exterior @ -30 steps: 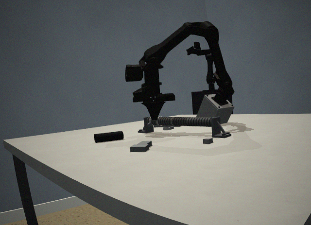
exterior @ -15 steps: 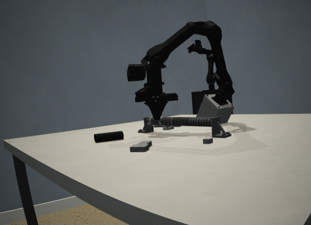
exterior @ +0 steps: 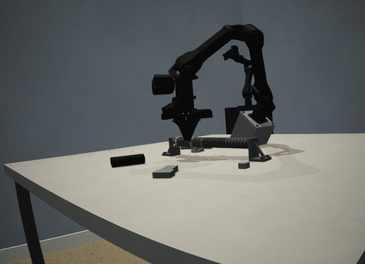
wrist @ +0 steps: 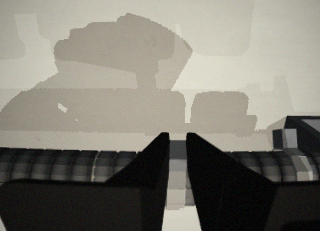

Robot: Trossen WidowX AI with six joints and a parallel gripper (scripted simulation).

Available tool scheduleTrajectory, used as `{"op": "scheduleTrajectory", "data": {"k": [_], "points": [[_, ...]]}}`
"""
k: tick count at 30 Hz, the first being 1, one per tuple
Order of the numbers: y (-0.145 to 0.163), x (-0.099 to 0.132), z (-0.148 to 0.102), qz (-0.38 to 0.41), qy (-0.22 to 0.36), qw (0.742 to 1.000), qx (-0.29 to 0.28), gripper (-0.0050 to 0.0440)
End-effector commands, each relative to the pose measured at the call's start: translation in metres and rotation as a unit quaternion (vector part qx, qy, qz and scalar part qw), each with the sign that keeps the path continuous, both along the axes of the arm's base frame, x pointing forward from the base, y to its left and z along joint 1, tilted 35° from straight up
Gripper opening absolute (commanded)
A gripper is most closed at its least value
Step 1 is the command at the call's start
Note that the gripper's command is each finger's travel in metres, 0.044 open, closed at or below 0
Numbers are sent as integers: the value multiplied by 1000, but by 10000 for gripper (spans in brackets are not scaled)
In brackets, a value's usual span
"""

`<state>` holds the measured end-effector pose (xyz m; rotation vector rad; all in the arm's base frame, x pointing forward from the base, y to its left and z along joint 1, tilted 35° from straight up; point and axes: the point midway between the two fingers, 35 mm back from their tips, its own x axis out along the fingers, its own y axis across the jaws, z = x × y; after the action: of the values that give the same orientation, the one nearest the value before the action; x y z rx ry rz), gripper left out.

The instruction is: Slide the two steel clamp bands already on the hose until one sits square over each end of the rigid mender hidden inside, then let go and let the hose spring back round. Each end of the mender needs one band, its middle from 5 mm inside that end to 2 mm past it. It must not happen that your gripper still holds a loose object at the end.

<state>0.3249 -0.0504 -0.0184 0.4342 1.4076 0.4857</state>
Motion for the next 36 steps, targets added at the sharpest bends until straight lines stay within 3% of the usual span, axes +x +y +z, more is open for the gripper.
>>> {"op": "scheduleTrajectory", "data": {"k": [1,36], "points": [[5,-1,4,0,-2,1000,2,0],[33,-3,23,0,-2,1000,2,0]]}}
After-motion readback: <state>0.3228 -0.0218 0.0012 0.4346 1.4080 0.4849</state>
